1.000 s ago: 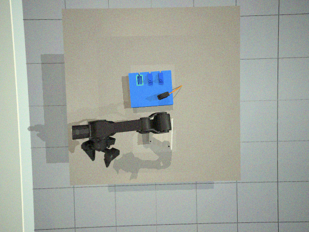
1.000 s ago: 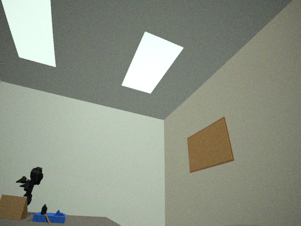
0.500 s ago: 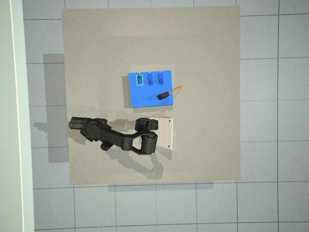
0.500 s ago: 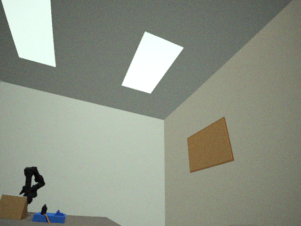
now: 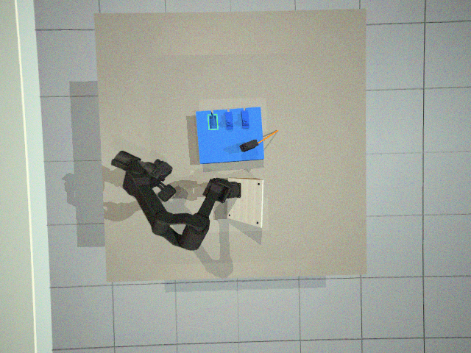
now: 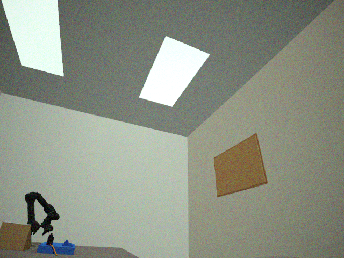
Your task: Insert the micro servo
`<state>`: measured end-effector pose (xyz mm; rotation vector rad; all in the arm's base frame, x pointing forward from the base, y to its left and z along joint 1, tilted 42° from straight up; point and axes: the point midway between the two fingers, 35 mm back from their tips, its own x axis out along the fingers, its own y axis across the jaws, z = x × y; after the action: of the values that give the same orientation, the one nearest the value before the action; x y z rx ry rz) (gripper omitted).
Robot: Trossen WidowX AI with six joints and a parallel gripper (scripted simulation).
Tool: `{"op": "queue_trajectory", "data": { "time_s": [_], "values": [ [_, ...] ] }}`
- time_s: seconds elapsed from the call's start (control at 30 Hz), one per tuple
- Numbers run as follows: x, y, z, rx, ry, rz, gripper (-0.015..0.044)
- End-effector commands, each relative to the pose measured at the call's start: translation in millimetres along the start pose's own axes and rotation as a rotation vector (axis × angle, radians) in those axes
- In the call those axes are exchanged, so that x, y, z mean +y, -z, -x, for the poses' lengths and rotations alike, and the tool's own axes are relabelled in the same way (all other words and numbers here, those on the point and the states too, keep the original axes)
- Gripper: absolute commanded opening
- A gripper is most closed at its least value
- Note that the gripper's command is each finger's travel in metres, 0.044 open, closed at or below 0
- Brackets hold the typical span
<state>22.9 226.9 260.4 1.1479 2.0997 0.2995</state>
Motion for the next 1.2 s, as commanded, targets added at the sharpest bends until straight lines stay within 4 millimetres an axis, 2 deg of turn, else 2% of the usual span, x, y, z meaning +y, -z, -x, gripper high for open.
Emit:
{"op": "queue_trajectory", "data": {
  "time_s": [0.0, 0.07, 0.17, 0.27, 0.43, 0.57, 0.7, 0.87, 1.03, 1.17],
  "values": [
    [21.0, -41.2, 6.3, -0.126, -0.042, -0.013, 0.044],
    [29.4, -66.0, 12.9, -0.193, -0.058, -0.03, 0.044],
    [31.1, -71.4, 14.4, -0.208, -0.063, -0.037, 0.044],
    [36.7, -94.1, 22.3, -0.262, -0.071, -0.059, 0.044],
    [40.3, -158.0, 52.8, -0.396, -0.084, -0.12, 0.044],
    [30.1, -211.3, 87.9, -0.493, -0.076, -0.181, 0.044],
    [4.7, -256.1, 124.9, -0.56, -0.065, -0.273, 0.044],
    [-38.7, -297.4, 167.8, -0.59, -0.053, -0.353, 0.044],
    [-95.6, -323.1, 203.8, -0.577, -0.059, -0.429, 0.044],
    [-146.4, -333.3, 224.5, -0.543, -0.085, -0.473, 0.044]
  ]
}}
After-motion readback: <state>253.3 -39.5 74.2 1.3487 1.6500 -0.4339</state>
